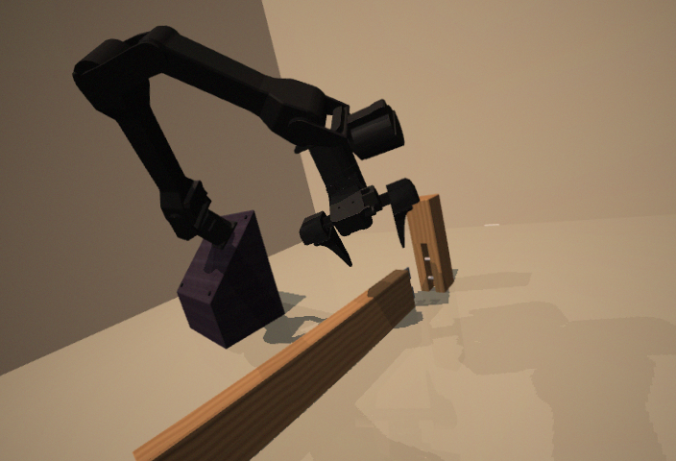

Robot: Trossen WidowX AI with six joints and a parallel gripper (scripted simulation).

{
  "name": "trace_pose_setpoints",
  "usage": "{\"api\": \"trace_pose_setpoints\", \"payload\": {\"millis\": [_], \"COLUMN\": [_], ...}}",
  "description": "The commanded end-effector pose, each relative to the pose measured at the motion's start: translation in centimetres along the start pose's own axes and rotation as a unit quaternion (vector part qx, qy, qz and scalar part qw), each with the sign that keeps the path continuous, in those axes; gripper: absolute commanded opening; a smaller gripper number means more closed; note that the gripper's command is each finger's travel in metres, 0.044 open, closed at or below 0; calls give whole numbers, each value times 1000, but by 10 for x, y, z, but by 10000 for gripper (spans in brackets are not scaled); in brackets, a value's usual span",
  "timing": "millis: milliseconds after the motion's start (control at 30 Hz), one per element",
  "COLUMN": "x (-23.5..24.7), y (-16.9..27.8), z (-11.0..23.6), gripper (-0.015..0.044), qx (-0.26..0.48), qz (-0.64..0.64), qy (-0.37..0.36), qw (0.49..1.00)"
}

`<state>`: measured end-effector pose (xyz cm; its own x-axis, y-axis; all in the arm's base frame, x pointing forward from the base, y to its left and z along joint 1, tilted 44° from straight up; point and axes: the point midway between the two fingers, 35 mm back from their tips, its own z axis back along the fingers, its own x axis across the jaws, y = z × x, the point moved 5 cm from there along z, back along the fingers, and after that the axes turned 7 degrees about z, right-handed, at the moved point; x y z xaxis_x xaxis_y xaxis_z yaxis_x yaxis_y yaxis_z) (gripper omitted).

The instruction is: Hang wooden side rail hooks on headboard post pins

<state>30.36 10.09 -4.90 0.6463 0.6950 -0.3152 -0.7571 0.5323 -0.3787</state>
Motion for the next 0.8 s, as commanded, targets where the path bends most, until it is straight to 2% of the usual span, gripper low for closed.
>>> {"api": "trace_pose_setpoints", "payload": {"millis": [0, 333, 533, 667, 767], "x": [3, 7, 7, 1, 1], "y": [-3, -12, -12, -18, -18], "z": [7, 28, 27, -4, -5], "gripper": [440, 440, 440, 440, 440], "qx": [-23, -107, -108, -109, -109], "qz": [-82, -302, -306, -306, -306], "qy": [23, 59, 59, 59, 59], "qw": [996, 945, 944, 944, 944]}}
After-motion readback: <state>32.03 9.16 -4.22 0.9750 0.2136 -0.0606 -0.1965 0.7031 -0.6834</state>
